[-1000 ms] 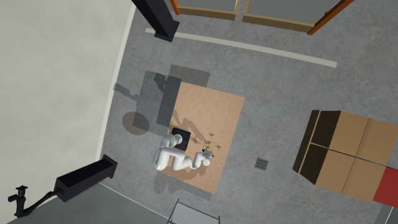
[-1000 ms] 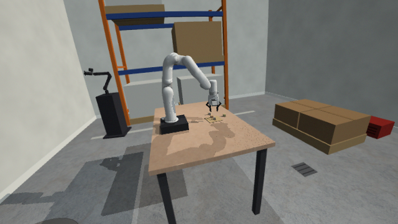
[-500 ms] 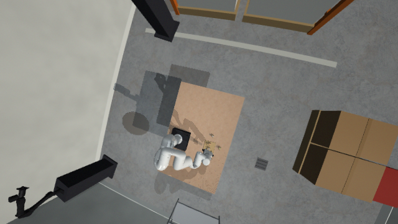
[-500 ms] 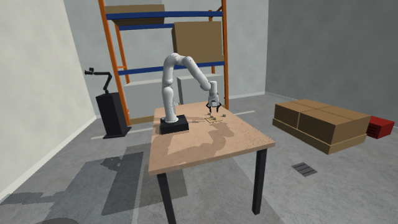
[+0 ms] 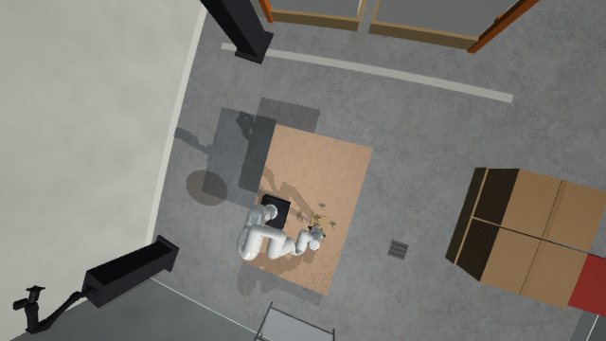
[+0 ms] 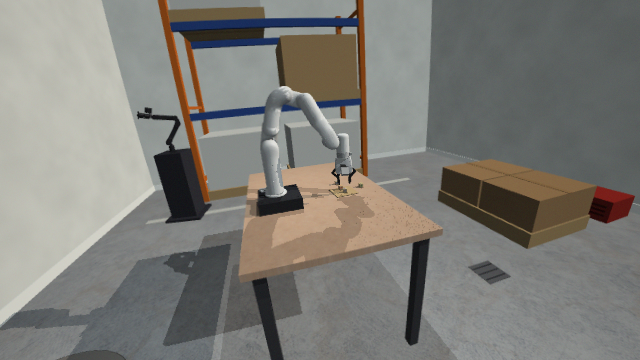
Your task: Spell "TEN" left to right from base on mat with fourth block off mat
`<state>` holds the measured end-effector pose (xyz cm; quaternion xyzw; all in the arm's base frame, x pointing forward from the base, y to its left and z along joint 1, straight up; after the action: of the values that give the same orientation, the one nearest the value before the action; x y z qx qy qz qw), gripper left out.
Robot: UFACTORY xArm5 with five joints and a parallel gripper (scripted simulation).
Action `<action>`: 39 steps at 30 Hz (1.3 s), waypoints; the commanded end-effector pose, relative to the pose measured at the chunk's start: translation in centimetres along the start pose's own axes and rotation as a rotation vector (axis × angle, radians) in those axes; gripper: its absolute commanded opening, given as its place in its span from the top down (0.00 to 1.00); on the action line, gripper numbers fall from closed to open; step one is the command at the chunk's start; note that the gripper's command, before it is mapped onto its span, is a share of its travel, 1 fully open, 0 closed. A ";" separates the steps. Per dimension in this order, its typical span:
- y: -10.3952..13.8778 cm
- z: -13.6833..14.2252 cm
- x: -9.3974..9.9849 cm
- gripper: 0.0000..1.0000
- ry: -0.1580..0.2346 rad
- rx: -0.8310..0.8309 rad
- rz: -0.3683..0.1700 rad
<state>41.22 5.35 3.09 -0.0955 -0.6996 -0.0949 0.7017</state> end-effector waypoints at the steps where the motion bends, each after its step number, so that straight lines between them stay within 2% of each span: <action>1: 0.1 -0.1 -0.6 0.37 -0.003 0.000 -0.001; 17: 0.1 -0.1 -1.9 0.37 -0.003 0.000 -0.001; 39: 0.1 -0.1 -2.0 0.37 -0.003 0.000 -0.001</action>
<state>41.25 5.35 0.95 -0.0954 -0.6997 -0.0949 0.7016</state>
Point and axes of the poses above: the point where the finger pads meet when closed, its own x axis back along the fingers, its own z axis across the jaws, y = z × x, the point moved 2 cm from there along x, back along the fingers, and after that the axes turned 12 degrees about -x, right-handed, at the moved point
